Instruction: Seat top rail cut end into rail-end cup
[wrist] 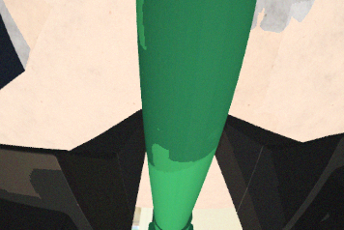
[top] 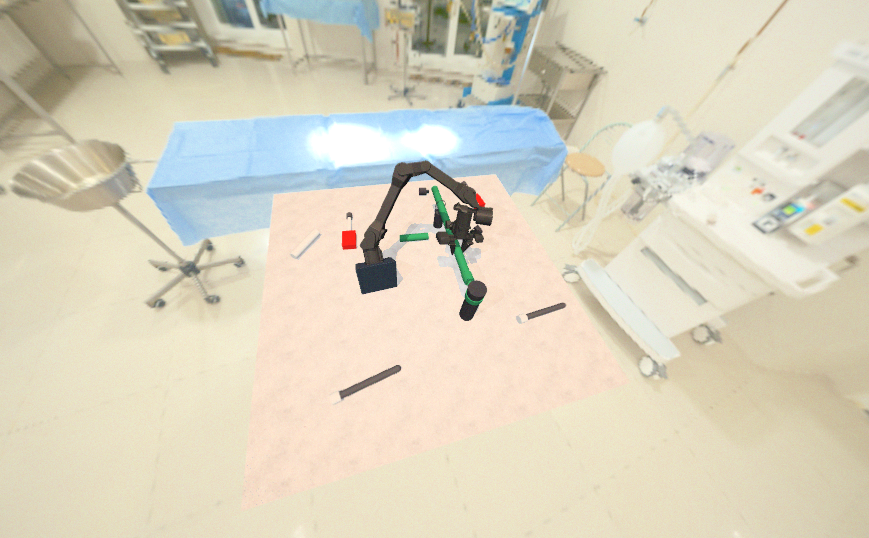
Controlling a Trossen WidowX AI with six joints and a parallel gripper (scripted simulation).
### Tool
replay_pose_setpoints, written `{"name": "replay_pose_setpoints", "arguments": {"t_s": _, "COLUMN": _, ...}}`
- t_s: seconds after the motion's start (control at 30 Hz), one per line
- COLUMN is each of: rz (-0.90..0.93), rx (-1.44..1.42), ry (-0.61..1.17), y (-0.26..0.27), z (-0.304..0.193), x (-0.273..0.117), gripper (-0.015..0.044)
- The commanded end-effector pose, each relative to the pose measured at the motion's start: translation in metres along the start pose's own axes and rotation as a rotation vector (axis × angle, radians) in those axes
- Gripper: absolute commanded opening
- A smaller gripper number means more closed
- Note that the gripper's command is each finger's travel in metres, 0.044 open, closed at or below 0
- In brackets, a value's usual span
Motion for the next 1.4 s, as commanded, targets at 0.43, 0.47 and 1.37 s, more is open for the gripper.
{"name": "replay_pose_setpoints", "arguments": {"t_s": 0.43, "rz": -0.008, "rx": 0.002, "ry": 0.01, "y": -0.0002, "z": -0.0054, "x": -0.0024, "gripper": 0.0}}
{"name": "replay_pose_setpoints", "arguments": {"t_s": 0.47, "rz": -0.008, "rx": 0.002, "ry": 0.01, "y": -0.0002, "z": -0.0054, "x": -0.0024, "gripper": 0.0}}
{"name": "replay_pose_setpoints", "arguments": {"t_s": 1.37, "rz": 0.0, "rx": -0.001, "ry": 0.001, "y": -0.0005, "z": -0.0011, "x": 0.0, "gripper": 0.0}}
Point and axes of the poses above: the point midway between the two fingers, 35 mm back from their tips, its own x axis out along the fingers, its own y axis across the jaws, z = x × y, the point moved 6 cm from there along -x, back along the fingers, and after that the axes turned 11 degrees about x, right-handed, at the moved point
